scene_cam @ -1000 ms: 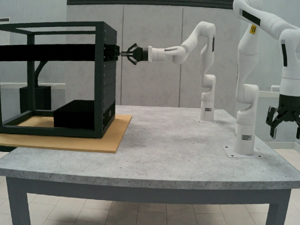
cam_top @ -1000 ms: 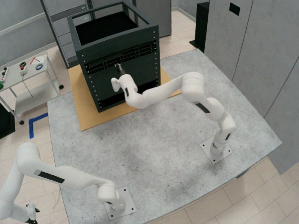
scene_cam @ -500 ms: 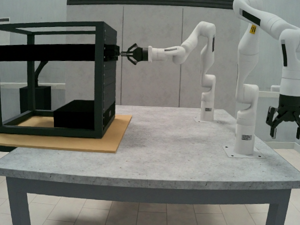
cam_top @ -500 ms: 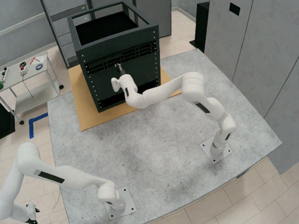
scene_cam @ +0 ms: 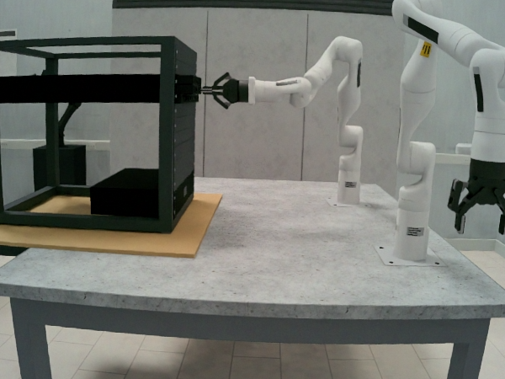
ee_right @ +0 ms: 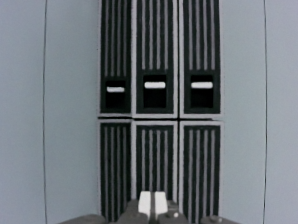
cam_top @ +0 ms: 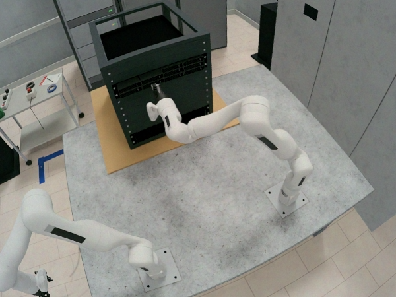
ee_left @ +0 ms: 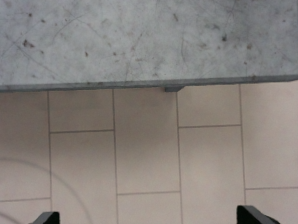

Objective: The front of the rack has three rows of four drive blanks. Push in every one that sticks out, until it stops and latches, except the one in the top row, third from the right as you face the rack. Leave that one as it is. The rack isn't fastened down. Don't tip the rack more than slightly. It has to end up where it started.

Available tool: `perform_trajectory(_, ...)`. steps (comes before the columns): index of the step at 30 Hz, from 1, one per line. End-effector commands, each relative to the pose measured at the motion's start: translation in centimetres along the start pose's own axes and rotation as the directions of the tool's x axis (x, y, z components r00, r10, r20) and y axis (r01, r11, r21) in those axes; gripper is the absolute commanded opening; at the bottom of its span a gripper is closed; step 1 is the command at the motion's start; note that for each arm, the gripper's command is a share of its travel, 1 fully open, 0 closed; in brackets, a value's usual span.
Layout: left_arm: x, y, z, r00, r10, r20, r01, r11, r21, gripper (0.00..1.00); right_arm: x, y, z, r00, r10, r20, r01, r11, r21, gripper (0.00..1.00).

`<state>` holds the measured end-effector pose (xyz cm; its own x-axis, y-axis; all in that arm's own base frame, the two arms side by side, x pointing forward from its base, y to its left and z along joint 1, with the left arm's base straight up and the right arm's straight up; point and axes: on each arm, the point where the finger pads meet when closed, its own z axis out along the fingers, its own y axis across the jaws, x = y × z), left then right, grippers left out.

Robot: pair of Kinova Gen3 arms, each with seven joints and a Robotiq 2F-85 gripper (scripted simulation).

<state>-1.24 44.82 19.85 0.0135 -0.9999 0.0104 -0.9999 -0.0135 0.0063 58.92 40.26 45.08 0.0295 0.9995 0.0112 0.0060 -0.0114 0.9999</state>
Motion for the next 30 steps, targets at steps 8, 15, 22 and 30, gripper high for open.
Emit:
perform_trajectory(8, -0.2, 0.0, -0.2, 1.0, -0.014, 0.01, 0.014, 1.0, 0.006, 1.0, -0.1, -0.1, 0.8, 1.0, -0.002, 0.001, 0.002, 1.0, 0.0, 0.099)
perform_trajectory(15, -0.2, 0.0, -0.2, 1.0, -0.014, 0.01, 0.014, 1.0, 0.006, 1.0, -0.1, 0.1, 0.9, 1.0, 0.0, -0.001, 0.0, 1.0, -0.002, 0.099)
perform_trajectory(22, -0.2, 0.0, -0.2, 1.0, -0.014, 0.01, 0.014, 1.0, 0.006, 1.0, 0.0, 0.2, 1.8, 1.0, 0.001, -0.002, -0.001, 1.0, -0.003, 0.099)
perform_trajectory(30, -0.2, 0.0, -0.2, 1.0, -0.014, 0.01, 0.014, 1.0, 0.006, 1.0, -0.2, -0.1, 1.8, 1.0, -0.002, 0.001, 0.002, 1.0, 0.0, 0.099)
